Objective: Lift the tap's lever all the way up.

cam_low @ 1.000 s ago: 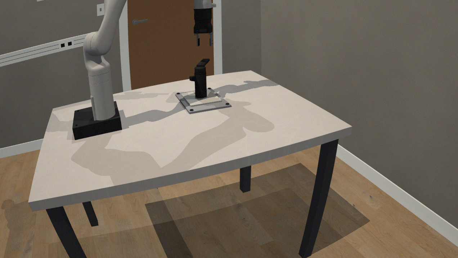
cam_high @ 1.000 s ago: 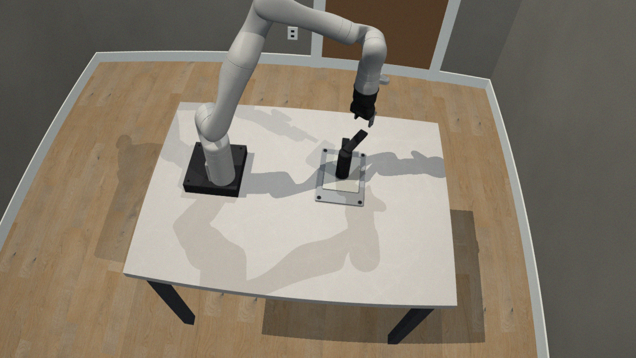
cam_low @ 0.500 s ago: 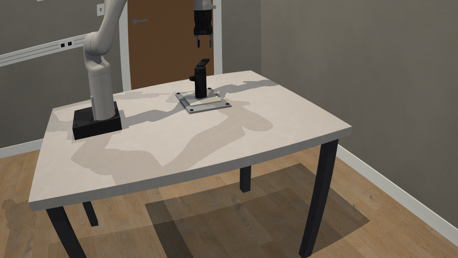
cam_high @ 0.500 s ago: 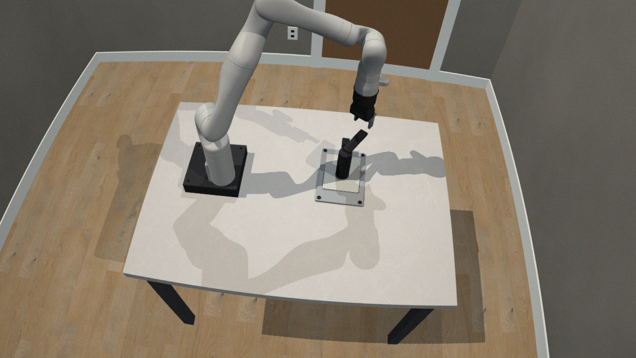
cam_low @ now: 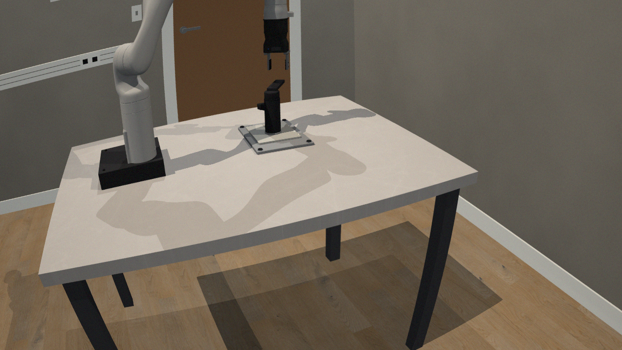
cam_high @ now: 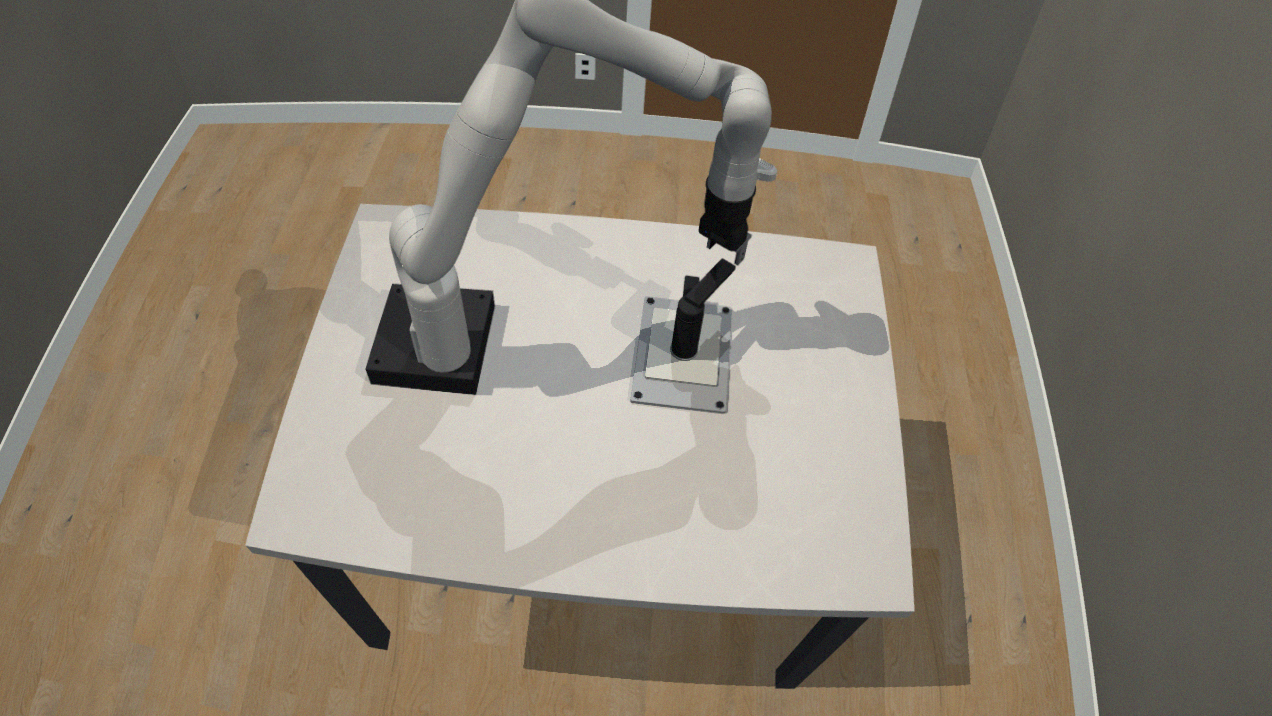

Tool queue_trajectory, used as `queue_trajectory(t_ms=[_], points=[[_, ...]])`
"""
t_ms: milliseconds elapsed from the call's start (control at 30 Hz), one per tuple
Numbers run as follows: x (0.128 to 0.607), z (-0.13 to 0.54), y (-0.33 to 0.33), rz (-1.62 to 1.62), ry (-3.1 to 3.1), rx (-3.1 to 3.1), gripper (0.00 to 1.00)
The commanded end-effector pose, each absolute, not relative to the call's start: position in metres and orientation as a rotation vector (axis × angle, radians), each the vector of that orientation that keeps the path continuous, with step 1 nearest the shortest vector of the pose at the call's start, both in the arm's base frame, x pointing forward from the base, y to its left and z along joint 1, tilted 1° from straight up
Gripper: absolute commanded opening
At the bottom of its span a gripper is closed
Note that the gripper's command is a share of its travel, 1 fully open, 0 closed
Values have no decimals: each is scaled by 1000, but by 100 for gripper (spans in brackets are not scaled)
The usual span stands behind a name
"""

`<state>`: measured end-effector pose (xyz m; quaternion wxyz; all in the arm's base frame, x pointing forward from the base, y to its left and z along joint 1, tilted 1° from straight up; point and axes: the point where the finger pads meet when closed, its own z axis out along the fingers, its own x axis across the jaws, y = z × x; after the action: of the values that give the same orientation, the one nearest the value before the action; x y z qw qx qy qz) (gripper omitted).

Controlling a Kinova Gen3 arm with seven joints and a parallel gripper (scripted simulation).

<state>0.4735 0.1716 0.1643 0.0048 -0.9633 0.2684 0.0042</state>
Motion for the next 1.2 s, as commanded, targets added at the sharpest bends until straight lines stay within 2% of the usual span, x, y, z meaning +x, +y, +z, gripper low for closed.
queue_trajectory(t_ms=[0,1167], points=[[474,159,172,11,840,-3016,100],[474,135,172,11,840,-3016,100]])
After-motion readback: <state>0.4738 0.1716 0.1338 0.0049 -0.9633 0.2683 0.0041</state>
